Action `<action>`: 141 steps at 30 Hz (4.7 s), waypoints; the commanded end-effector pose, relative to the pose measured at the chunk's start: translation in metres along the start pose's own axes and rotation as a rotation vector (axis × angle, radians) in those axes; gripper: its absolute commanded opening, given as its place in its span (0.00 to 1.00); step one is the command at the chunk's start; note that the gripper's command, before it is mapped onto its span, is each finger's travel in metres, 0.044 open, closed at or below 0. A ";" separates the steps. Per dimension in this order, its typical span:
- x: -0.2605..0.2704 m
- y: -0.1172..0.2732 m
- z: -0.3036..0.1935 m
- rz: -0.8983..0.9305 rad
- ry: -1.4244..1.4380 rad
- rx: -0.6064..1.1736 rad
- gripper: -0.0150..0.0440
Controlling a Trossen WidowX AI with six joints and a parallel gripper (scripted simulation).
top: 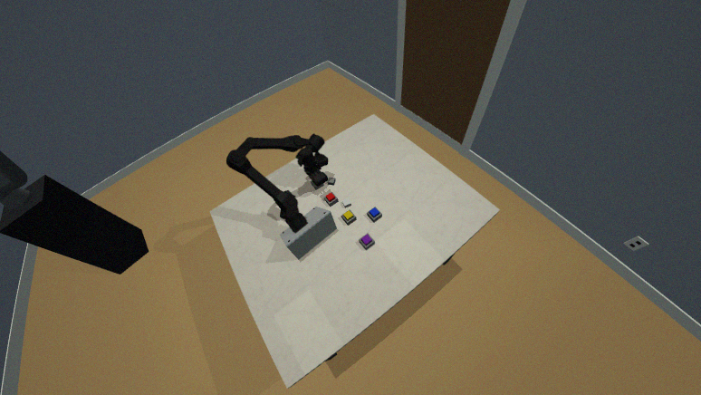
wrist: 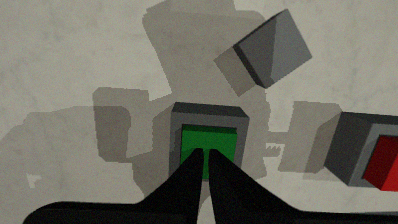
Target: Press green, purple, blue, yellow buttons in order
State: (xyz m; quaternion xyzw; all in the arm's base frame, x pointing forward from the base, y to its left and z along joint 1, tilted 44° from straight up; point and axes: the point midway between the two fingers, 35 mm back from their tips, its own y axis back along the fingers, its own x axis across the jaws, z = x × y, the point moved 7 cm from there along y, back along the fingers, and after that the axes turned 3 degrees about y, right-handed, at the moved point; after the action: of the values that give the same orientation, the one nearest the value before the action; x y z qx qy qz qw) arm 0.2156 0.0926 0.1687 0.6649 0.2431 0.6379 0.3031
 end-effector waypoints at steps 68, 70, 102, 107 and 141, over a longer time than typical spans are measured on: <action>-0.401 0.101 -0.023 -0.031 -0.008 0.002 0.29; -0.401 0.101 -0.023 -0.031 -0.008 0.002 0.29; -0.403 0.008 -0.022 -0.029 -0.007 0.001 0.29; -0.403 0.006 -0.022 -0.029 -0.007 0.001 0.29; -0.401 0.101 -0.023 -0.031 -0.008 0.002 0.29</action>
State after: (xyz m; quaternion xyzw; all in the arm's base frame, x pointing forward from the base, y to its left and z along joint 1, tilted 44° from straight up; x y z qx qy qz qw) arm 0.1612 -0.2512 -0.0516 0.6658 0.2495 0.6288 0.3146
